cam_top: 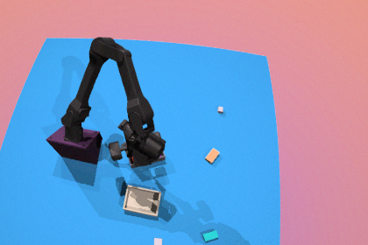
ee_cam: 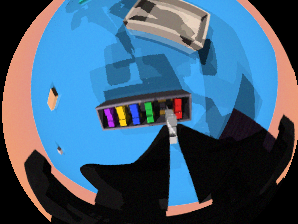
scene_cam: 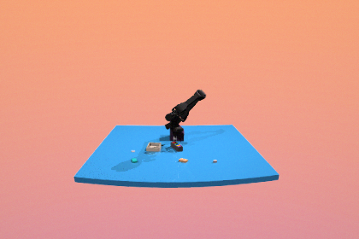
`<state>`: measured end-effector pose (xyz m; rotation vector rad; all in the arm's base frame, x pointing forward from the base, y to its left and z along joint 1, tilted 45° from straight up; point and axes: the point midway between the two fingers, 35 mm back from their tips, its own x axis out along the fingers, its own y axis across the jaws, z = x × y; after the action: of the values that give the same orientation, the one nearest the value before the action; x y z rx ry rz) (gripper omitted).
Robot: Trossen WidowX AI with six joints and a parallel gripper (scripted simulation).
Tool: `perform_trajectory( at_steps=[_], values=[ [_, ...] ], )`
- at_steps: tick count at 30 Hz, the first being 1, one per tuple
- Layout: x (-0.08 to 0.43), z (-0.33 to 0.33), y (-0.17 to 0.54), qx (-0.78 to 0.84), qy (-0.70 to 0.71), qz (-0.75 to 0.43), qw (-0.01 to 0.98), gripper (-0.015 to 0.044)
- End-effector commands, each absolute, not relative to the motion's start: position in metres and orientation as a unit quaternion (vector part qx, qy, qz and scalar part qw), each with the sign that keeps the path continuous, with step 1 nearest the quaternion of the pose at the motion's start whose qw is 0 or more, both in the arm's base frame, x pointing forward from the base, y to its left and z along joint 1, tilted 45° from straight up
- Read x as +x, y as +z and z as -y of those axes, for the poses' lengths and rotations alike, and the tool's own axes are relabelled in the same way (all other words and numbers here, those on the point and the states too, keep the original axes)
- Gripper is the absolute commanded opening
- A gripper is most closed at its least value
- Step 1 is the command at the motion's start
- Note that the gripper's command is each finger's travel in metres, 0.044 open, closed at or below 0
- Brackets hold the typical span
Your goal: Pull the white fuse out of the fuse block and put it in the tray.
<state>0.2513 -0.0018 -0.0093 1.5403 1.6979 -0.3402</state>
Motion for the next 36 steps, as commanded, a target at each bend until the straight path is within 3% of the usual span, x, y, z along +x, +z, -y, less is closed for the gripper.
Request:
perform_trajectory(
  at_steps=[1,36],
  values=[
    [0.253,0.008,-0.004,0.607,-0.133,-0.67,0.406,0.0],
    [0.282,0.108,-0.09,0.605,-0.138,-0.668,0.411,0.0]
  ],
)
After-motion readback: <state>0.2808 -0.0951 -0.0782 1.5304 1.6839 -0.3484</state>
